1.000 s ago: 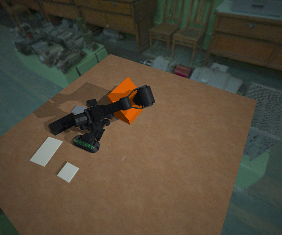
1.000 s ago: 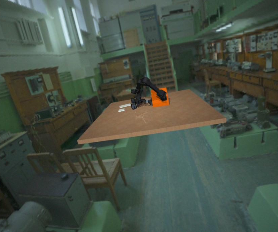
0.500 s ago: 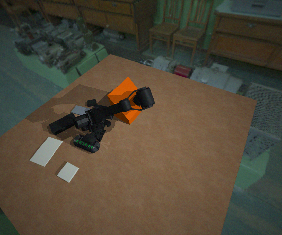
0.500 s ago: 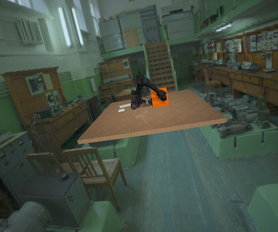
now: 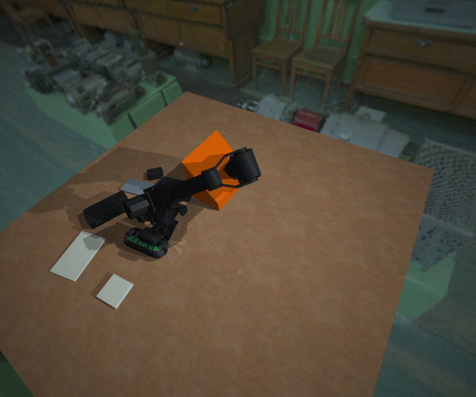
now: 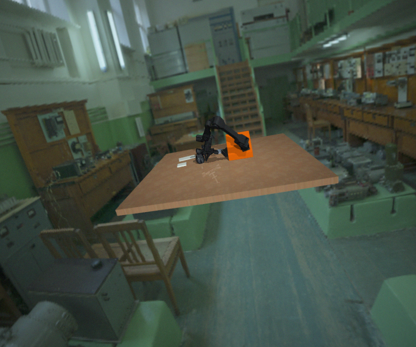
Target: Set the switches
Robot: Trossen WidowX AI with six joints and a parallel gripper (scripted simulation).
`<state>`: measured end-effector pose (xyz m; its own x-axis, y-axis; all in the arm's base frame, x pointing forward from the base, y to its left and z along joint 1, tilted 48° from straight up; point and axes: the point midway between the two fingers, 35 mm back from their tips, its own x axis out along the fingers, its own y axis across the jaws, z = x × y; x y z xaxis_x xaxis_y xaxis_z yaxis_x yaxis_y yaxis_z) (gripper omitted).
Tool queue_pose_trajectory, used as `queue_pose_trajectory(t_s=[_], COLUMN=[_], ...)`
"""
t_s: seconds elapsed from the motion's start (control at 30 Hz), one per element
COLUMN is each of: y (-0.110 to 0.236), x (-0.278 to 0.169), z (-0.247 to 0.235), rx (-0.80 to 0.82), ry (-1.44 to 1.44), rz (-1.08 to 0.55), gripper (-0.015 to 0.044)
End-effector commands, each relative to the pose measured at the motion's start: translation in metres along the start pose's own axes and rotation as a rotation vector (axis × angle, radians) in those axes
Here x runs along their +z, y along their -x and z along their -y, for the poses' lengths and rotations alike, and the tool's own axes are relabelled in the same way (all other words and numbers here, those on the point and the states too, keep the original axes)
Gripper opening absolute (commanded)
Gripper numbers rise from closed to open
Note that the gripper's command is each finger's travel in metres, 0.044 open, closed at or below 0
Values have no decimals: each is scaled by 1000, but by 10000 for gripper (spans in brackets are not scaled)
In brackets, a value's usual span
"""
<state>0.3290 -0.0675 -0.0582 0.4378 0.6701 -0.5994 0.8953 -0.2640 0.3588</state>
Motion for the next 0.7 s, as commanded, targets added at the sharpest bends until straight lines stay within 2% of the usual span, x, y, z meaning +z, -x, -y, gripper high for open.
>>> queue_pose_trajectory(t_s=[0.0,0.67], y=[-1,-5], x=[1,0], z=[-2,-14], rx=[-2,-1], ry=[-2,-2], rz=[3,2], gripper=[0,0])
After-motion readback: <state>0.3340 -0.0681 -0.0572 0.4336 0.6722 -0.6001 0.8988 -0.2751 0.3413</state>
